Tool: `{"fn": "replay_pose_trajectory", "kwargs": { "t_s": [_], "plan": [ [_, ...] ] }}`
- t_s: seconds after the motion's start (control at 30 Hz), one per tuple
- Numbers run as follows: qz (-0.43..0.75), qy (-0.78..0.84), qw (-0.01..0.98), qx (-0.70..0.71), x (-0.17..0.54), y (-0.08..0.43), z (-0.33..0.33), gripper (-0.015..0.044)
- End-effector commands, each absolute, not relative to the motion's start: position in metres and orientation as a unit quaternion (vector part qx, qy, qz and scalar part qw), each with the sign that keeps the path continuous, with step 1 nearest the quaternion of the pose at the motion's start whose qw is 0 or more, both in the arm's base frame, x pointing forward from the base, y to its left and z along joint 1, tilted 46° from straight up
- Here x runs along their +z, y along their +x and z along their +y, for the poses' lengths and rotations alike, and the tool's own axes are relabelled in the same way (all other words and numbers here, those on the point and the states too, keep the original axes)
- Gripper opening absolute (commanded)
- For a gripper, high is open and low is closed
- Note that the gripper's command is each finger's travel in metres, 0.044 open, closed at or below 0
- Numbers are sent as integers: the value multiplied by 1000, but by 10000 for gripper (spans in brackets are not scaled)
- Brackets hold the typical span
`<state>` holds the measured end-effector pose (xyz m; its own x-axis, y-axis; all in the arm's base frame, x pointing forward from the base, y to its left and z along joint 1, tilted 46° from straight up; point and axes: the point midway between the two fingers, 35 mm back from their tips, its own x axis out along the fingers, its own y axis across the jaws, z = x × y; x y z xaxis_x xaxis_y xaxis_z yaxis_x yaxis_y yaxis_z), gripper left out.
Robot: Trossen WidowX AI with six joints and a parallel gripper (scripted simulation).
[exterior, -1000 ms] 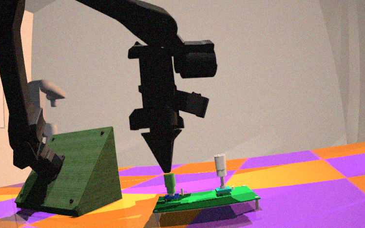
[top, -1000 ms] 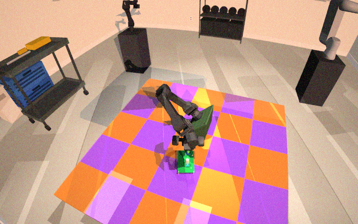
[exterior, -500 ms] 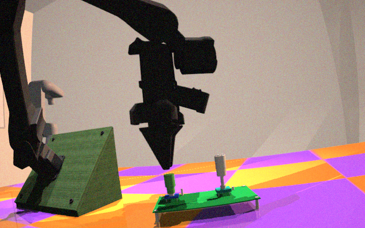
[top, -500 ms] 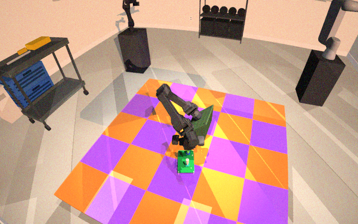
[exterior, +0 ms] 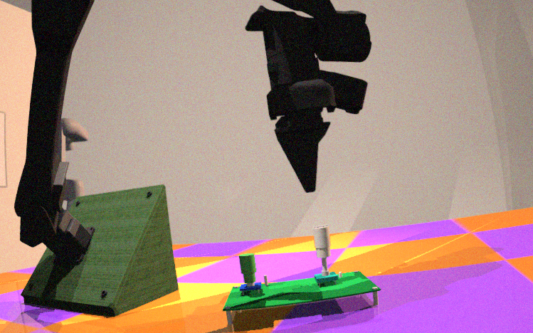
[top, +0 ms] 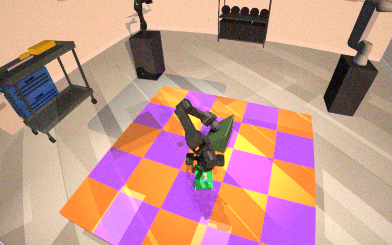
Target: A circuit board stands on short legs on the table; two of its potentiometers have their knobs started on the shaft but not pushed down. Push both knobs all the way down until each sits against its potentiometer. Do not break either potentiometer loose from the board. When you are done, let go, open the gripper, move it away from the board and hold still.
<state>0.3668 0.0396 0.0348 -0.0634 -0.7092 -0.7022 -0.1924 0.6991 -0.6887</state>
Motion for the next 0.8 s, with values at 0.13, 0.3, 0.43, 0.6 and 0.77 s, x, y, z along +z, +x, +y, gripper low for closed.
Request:
{"fn": "replay_pose_trajectory", "kwargs": {
  "t_s": [0.13, 0.3, 0.43, 0.6, 0.77],
  "plan": [
    [700, -320, 601, -216, 24, 373, 31, 0],
    [700, -320, 601, -216, 22, 373, 30, 0],
    [700, -320, 601, -216, 22, 373, 29, 0],
    [700, -320, 601, -216, 18, 372, 25, 0],
    [699, -320, 601, -216, 12, 372, 19, 0]
  ]
}}
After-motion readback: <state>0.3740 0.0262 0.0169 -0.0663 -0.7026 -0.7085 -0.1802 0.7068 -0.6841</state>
